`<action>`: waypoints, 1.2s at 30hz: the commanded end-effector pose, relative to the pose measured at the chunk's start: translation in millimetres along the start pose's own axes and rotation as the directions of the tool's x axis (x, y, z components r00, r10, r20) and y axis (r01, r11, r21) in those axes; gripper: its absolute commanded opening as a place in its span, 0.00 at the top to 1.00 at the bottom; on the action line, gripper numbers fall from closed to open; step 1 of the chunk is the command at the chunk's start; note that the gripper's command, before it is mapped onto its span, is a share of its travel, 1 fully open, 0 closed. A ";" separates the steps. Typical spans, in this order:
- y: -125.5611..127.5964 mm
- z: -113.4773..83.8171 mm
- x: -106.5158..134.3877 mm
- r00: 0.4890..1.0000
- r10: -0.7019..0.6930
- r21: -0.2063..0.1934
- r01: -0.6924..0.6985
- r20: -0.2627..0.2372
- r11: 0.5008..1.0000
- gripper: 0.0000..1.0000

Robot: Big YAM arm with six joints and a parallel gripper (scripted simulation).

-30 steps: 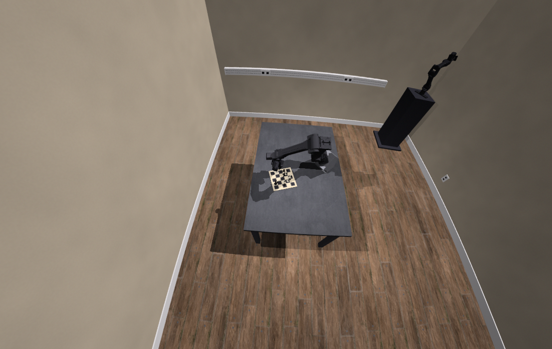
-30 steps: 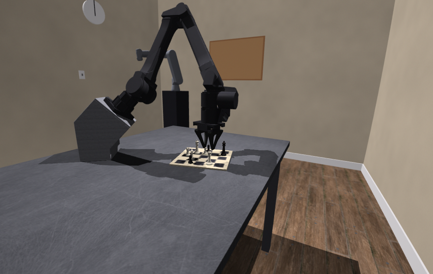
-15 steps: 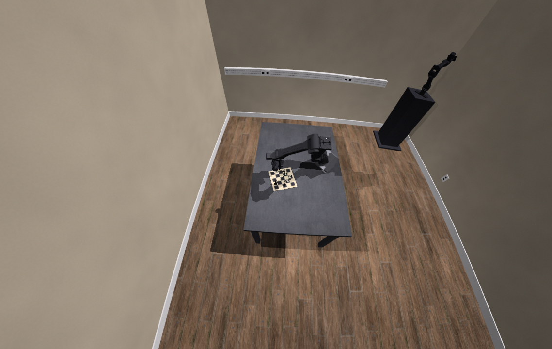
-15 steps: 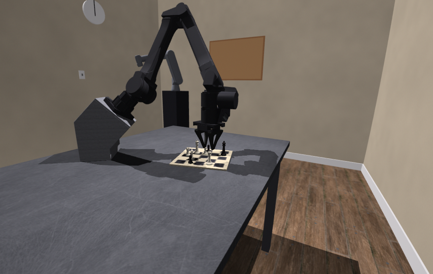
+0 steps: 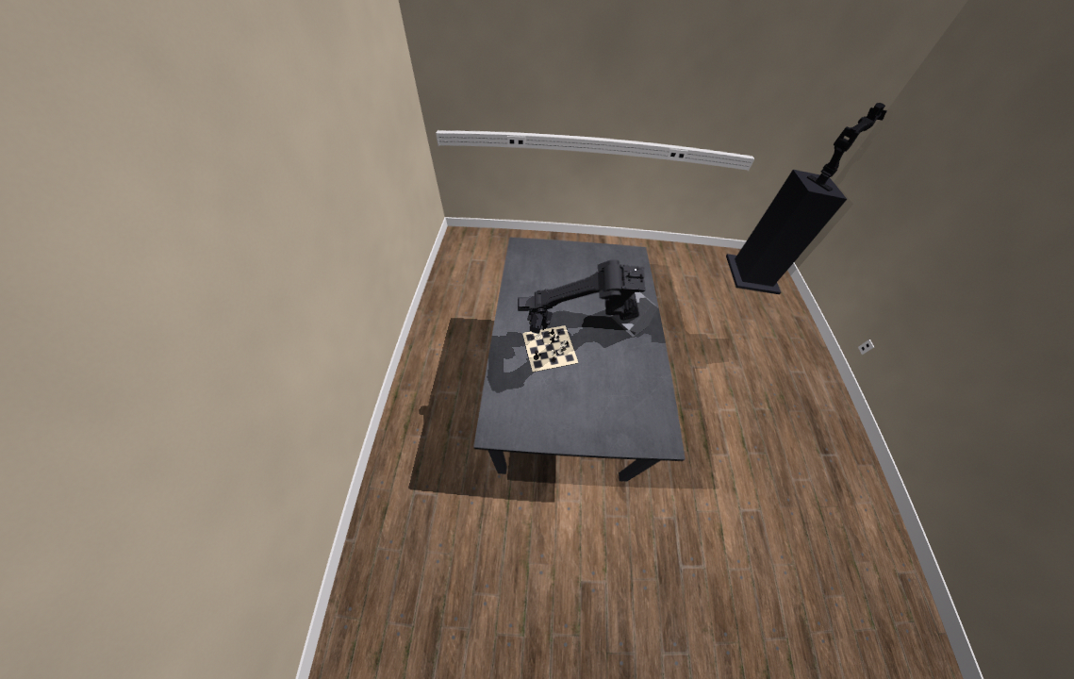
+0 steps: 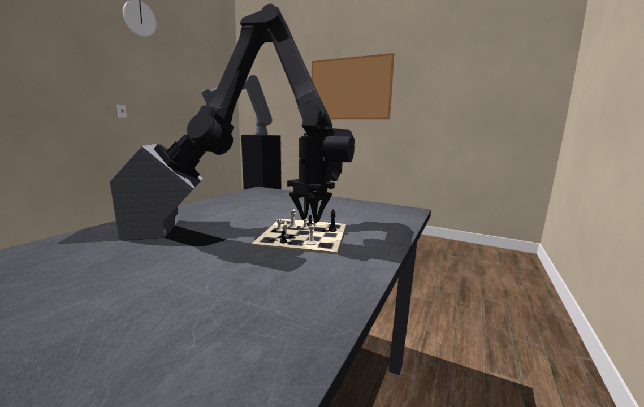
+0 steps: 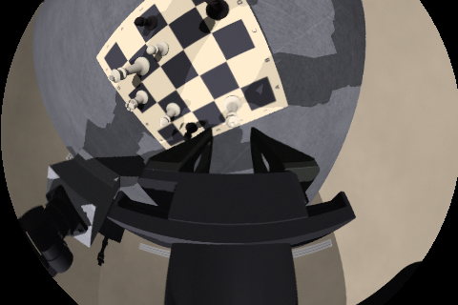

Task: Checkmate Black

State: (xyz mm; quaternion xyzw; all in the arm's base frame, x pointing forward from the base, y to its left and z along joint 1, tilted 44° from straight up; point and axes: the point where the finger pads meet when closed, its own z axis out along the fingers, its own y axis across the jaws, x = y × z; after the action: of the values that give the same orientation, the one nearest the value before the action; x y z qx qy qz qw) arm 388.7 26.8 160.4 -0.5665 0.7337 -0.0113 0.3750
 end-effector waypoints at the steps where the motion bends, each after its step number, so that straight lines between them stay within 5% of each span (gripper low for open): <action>1: -4.8 1.2 4.7 1.000 -0.004 0.005 0.004 -0.003 1.000 0.60; 36: -10.1 -0.9 3.5 1.000 -0.006 0.013 0.006 -0.002 1.000 0.60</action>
State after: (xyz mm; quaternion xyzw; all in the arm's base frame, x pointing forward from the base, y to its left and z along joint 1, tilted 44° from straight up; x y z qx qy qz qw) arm 388.8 26.1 159.6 -0.5667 0.7337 -0.0108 0.3746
